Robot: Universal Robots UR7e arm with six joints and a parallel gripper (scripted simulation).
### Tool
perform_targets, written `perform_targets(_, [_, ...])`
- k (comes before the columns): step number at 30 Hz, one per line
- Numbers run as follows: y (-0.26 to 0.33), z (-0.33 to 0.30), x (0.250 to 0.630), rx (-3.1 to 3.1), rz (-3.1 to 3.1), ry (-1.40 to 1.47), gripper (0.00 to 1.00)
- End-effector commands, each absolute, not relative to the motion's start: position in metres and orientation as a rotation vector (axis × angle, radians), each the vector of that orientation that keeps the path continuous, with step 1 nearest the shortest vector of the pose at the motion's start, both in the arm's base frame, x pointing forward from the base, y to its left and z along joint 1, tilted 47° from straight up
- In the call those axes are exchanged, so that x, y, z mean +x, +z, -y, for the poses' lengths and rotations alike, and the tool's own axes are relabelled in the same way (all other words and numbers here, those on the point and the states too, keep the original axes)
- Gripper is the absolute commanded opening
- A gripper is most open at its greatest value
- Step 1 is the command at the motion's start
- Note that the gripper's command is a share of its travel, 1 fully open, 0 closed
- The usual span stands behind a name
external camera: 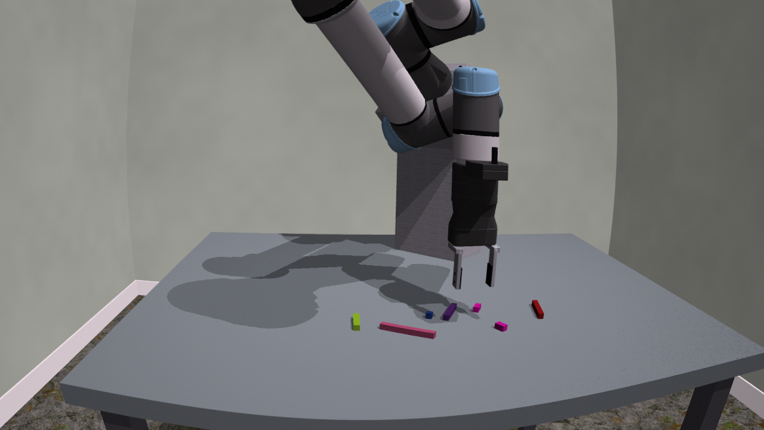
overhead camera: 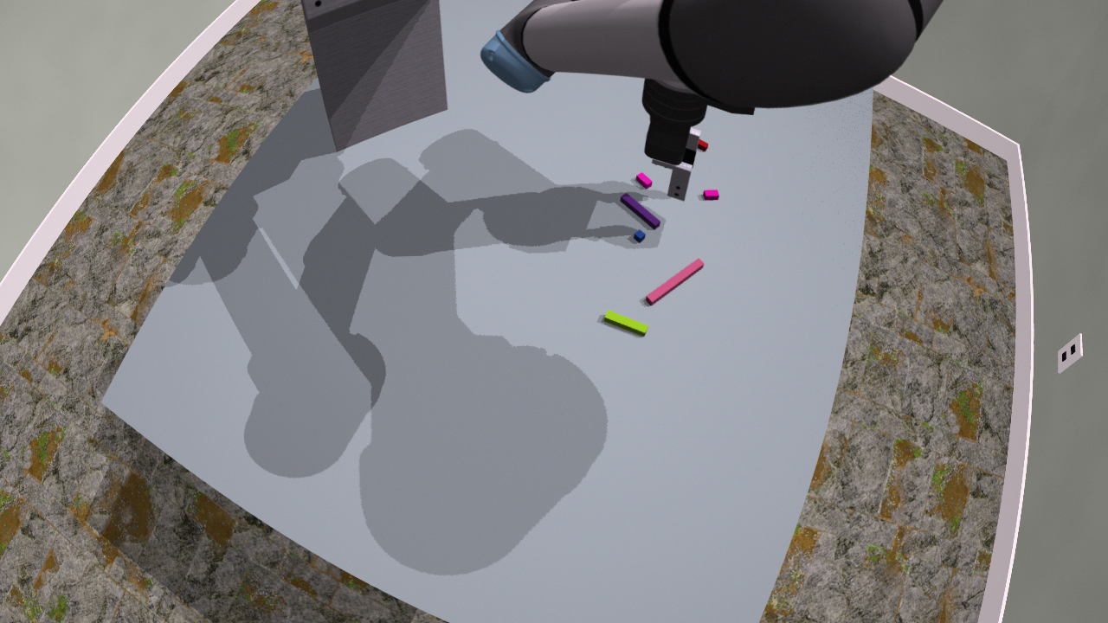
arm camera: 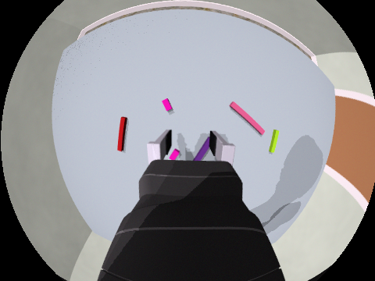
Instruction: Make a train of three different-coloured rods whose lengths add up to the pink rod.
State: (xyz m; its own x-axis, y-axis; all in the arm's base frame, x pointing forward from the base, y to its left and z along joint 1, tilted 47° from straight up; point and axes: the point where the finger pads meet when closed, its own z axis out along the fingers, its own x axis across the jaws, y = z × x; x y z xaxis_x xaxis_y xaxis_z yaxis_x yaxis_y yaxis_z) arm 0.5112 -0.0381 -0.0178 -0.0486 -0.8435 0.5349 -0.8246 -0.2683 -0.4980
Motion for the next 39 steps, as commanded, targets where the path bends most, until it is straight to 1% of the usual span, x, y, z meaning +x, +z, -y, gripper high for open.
perform_targets(1, [-0.013, 0.044, 0.51, -1.945, -2.017, -1.208, 1.0])
perform_targets(6, [-0.011, 0.047, 0.509, -1.843, -2.075, -1.19, 1.0])
perform_targets(21, [-0.003, 0.064, 0.504, -1.279, -2.311, -1.066, 1.0])
perform_targets(23, [-0.003, 0.064, 0.504, -1.279, -2.311, -1.066, 1.0])
perform_targets(39, [0.002, 0.078, 0.496, -0.71, -2.431, -0.909, 1.0])
